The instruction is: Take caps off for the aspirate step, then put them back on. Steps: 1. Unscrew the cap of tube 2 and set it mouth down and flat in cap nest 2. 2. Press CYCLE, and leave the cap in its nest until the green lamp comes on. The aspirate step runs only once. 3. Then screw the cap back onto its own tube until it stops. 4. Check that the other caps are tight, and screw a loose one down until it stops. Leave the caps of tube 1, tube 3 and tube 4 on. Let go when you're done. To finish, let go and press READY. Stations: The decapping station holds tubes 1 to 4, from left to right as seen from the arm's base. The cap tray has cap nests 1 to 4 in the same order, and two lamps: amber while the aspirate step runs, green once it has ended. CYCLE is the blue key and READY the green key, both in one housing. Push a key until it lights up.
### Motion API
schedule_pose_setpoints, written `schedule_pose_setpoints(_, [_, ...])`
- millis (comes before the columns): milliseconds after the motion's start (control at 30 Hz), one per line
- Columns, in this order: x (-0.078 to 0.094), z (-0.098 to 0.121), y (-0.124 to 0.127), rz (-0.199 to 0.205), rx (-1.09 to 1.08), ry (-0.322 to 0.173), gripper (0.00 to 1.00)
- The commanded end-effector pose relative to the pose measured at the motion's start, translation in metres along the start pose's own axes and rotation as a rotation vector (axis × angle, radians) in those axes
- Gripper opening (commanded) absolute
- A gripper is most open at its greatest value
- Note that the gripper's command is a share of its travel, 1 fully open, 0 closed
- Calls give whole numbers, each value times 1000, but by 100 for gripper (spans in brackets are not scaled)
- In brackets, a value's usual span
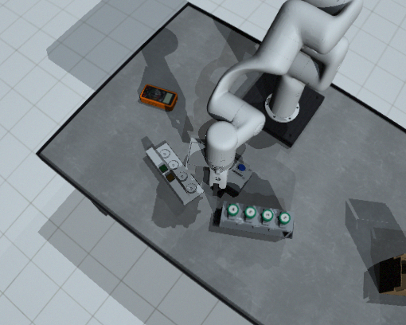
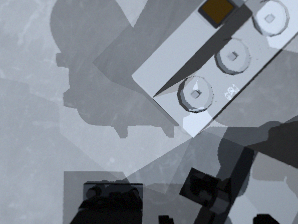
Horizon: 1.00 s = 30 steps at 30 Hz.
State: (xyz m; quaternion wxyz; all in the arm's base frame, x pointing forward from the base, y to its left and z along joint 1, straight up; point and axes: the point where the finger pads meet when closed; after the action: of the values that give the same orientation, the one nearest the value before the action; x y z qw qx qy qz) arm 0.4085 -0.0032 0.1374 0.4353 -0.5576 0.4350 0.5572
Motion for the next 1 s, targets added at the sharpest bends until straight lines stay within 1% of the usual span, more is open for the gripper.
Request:
schedule_pose_setpoints(0, [-2, 0, -2, -3, 31, 2, 46])
schedule_pose_setpoints(267, [-2, 0, -2, -3, 31, 2, 46])
schedule_pose_setpoints(367, [-2, 24, -6, -3, 281, 1, 46])
schedule_pose_setpoints(400, [-2, 31, -7, -3, 326, 0, 46])
schedule_pose_setpoints(633, [-2, 59, -12, -3, 607, -1, 46])
schedule_pose_setpoints(700, [-2, 59, -12, -3, 607, -1, 46])
schedule_pose_setpoints(767, [-2, 75, -15, -3, 773, -1, 46])
schedule_pose_setpoints(833, [-2, 91, -18, -3, 816, -1, 46])
schedule_pose_setpoints(967, [-2, 113, -22, -3, 816, -2, 46])
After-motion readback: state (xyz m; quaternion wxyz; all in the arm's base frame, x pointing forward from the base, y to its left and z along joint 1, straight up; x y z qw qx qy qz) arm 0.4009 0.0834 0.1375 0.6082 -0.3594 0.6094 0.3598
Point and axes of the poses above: the point where the finger pads meet when closed, its own x axis out along the fingers, its own y axis across the jaws, z = x × y, and after that the axes turned 14 degrees about x, right-handed
